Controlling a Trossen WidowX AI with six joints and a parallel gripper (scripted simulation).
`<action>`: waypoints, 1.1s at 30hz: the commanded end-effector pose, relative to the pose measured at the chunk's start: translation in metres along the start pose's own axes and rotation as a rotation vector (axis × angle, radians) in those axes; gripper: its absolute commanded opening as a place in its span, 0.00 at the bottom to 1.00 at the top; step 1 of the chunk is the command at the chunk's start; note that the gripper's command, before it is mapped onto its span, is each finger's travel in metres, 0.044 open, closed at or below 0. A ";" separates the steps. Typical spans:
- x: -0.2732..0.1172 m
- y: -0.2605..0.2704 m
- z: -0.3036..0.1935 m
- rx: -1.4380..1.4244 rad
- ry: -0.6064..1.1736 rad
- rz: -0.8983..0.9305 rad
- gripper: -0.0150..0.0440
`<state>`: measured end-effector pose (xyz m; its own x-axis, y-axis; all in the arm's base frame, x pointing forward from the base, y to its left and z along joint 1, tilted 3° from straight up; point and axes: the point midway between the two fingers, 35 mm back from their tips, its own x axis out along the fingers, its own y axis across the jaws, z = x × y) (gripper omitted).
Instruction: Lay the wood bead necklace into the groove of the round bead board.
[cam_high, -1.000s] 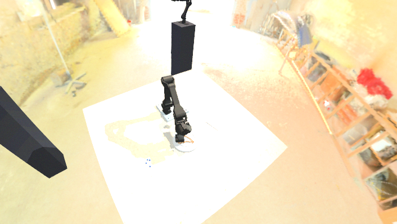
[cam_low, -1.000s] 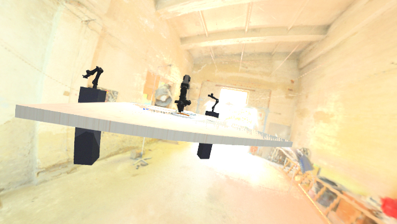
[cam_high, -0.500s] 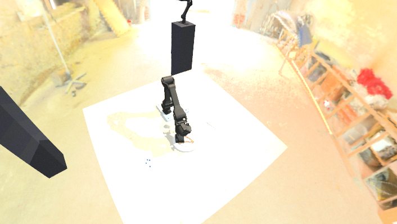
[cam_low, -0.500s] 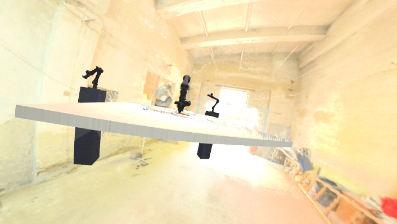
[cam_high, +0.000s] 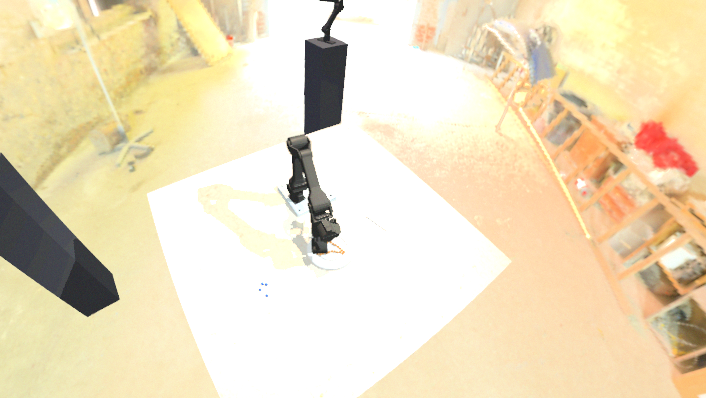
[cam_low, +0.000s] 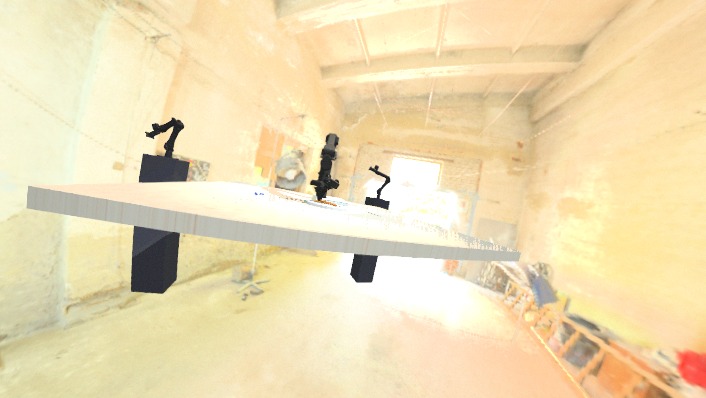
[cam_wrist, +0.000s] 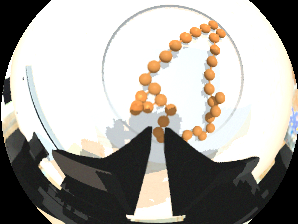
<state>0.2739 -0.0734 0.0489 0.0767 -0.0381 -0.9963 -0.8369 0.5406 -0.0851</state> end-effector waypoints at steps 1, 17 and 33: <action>0.000 0.000 0.000 0.000 0.000 0.000 0.25; 0.000 0.000 0.000 0.000 0.000 0.000 0.25; -0.006 0.001 0.000 -0.006 -0.001 0.004 0.25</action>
<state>0.2709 -0.0726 0.0521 0.0674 -0.0358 -0.9971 -0.8377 0.5408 -0.0761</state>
